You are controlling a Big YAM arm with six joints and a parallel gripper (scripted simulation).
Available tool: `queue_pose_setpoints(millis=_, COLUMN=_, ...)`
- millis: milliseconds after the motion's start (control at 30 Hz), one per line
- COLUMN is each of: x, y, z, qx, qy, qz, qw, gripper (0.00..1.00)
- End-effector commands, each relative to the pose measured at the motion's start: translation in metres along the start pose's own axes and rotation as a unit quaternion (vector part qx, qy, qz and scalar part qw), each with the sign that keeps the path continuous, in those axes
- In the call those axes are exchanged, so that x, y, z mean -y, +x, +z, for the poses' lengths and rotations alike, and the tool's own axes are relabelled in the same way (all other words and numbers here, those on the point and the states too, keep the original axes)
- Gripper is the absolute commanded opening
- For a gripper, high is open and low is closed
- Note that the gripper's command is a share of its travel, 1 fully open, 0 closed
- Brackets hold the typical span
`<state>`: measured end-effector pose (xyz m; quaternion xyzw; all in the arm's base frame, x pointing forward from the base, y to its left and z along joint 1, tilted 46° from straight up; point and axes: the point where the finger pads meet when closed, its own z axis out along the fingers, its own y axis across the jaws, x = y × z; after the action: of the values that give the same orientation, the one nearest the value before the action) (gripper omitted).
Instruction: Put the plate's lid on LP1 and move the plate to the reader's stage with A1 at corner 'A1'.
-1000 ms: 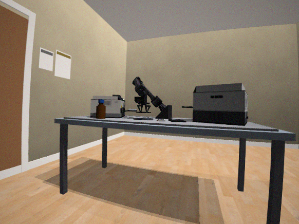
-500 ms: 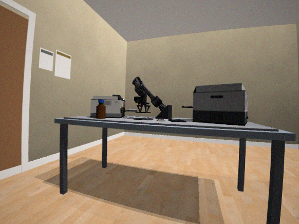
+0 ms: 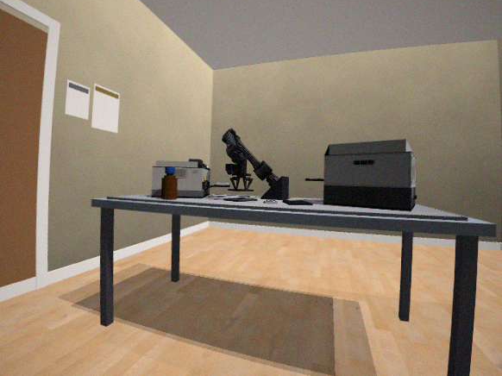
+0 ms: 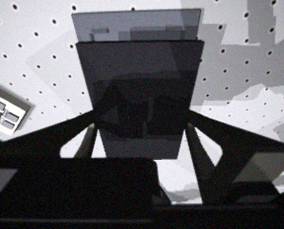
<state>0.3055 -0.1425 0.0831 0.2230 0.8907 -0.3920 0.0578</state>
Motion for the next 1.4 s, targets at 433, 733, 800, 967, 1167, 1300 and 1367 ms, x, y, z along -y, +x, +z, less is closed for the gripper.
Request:
queue_pose_setpoints(millis=433, x=-0.003, y=-0.012, z=-0.002, qx=0.005, qy=-0.002, qz=0.004, qw=1.000, gripper=0.85)
queue_pose_setpoints(millis=733, x=0.003, y=0.001, z=0.010, qx=-0.005, qy=0.002, qz=-0.002, qw=1.000, gripper=0.85)
queue_pose_setpoints(millis=800, x=0.003, y=-0.005, z=0.009, qx=-0.001, qy=0.001, qz=0.003, qw=1.000, gripper=0.85)
queue_pose_setpoints(millis=967, x=0.000, y=-0.009, z=0.005, qx=0.002, qy=-0.001, qz=0.006, qw=1.000, gripper=0.85)
queue_pose_setpoints(millis=1167, x=-0.005, y=-0.012, z=-0.002, qx=0.007, qy=-0.003, qz=0.003, qw=1.000, gripper=0.85)
queue_pose_setpoints(millis=1300, x=-0.007, y=-0.013, z=-0.002, qx=0.008, qy=-0.003, qz=0.002, qw=1.000, gripper=0.85)
queue_pose_setpoints(millis=1367, x=-0.005, y=-0.014, z=0.002, qx=0.008, qy=-0.003, qz=0.004, qw=1.000, gripper=0.85)
